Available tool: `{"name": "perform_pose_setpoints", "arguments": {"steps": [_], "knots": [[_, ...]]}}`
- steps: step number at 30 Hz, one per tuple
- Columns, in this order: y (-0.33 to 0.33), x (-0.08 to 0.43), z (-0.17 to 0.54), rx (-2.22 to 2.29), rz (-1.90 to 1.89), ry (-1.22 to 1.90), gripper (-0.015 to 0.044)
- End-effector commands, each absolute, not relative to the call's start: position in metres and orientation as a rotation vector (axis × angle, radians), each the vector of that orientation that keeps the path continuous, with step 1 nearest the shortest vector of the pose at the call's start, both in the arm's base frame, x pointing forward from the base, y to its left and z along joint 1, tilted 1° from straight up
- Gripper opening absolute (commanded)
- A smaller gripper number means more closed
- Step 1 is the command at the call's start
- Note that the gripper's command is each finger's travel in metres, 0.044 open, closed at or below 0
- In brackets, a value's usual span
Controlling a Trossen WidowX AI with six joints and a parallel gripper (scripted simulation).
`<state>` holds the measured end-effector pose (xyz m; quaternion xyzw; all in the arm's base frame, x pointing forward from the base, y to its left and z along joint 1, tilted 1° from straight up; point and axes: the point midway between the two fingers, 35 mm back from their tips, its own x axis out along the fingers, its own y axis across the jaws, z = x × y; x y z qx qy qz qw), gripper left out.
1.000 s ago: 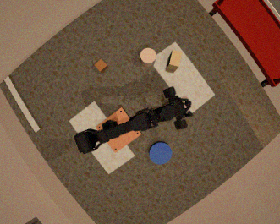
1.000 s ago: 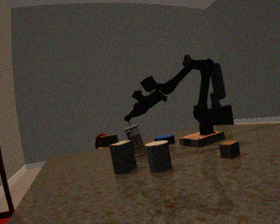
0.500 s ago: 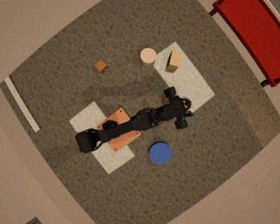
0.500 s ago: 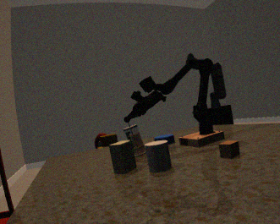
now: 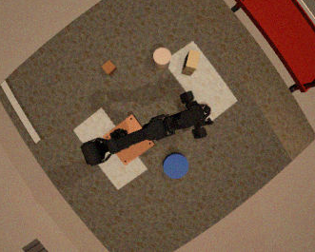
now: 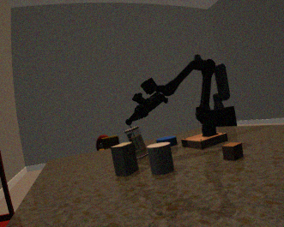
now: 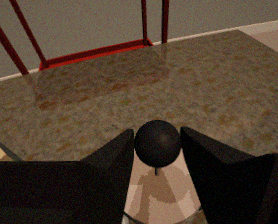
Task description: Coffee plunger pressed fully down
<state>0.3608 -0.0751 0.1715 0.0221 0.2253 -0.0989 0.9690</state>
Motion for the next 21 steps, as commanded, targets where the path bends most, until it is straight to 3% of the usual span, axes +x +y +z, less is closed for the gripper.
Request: {"name": "perform_pose_setpoints", "arguments": {"steps": [1,21], "knots": [[-0.0751,0.361,0.1631,0.051,-0.201,0.484,0.0127],[-0.0756,0.3636,0.1642,0.051,-0.201,0.484,0.0127]]}}
